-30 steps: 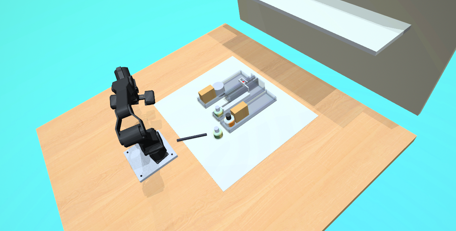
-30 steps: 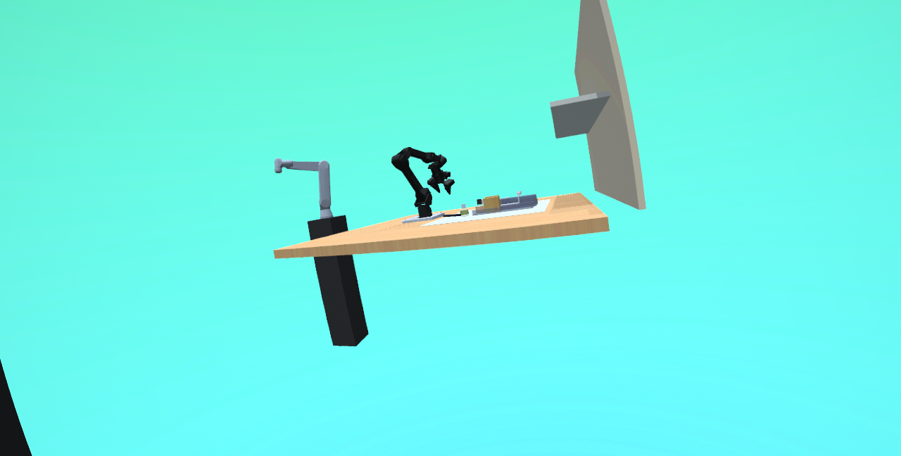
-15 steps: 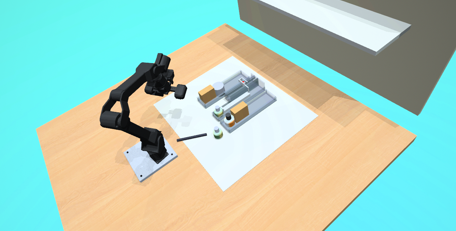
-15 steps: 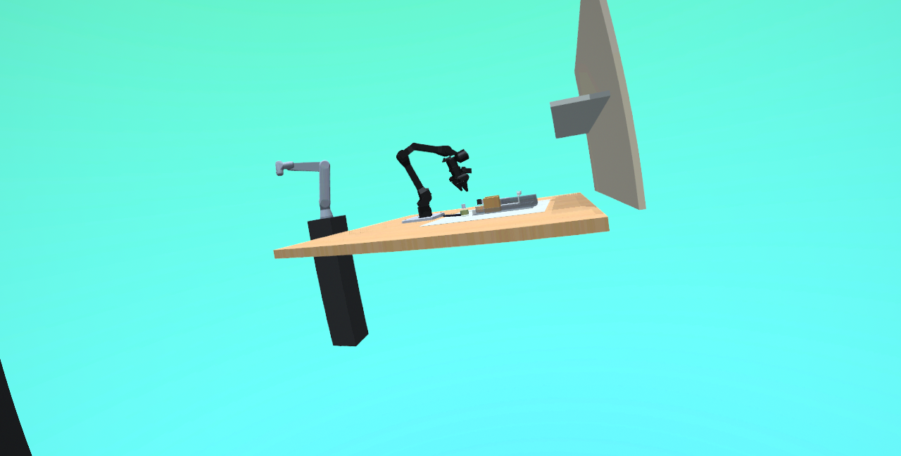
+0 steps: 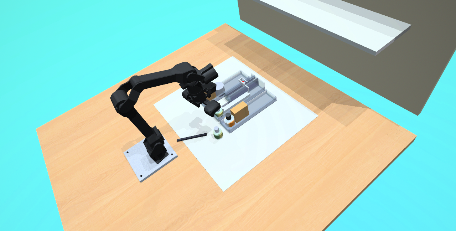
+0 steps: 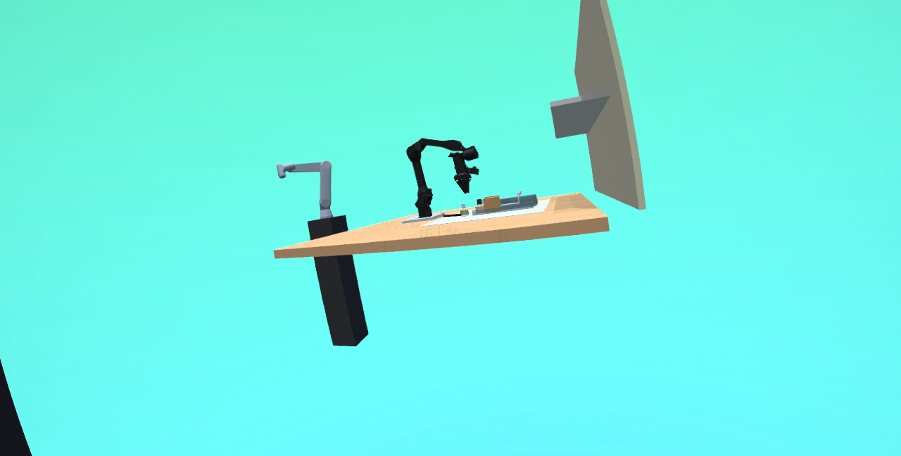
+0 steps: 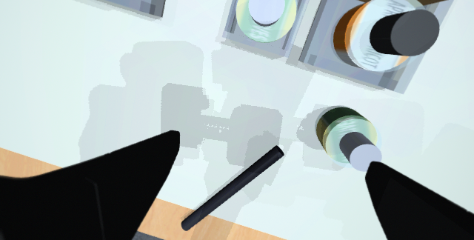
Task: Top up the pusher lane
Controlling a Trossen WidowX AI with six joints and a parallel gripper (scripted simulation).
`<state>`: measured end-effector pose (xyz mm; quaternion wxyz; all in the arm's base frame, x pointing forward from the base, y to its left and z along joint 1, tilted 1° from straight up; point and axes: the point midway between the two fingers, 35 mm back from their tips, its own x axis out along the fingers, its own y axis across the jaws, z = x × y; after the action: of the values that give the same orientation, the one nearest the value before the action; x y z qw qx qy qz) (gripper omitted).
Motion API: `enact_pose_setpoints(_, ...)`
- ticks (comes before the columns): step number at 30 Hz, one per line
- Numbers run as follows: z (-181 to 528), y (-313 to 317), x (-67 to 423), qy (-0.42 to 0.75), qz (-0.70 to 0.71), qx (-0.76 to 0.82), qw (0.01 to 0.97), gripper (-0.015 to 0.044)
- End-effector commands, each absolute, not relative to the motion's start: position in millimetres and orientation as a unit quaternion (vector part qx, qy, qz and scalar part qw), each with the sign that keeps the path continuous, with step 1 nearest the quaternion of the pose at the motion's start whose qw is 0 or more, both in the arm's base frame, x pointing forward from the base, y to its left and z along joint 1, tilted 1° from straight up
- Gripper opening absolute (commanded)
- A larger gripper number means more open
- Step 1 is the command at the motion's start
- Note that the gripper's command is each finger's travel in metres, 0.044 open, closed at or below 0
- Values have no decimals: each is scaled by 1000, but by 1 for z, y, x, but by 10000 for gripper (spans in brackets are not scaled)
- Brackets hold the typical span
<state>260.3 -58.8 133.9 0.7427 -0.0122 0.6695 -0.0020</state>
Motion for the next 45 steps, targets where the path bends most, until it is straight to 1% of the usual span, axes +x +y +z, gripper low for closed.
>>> enact_pose_setpoints(1, 131, -109, 251, 692, -47, 23, 720, 440)
enact_pose_setpoints(4, 130, -128, 245, 699, -64, 39, 711, 440)
enact_pose_setpoints(7, 128, -128, 245, 699, -64, 39, 711, 440)
enact_pose_setpoints(10, 104, -129, 247, 699, -64, 39, 711, 440)
enact_pose_setpoints(21, 82, -129, 248, 699, -64, 39, 711, 440)
enact_pose_setpoints(45, 51, -130, 249, 699, -64, 39, 711, 440)
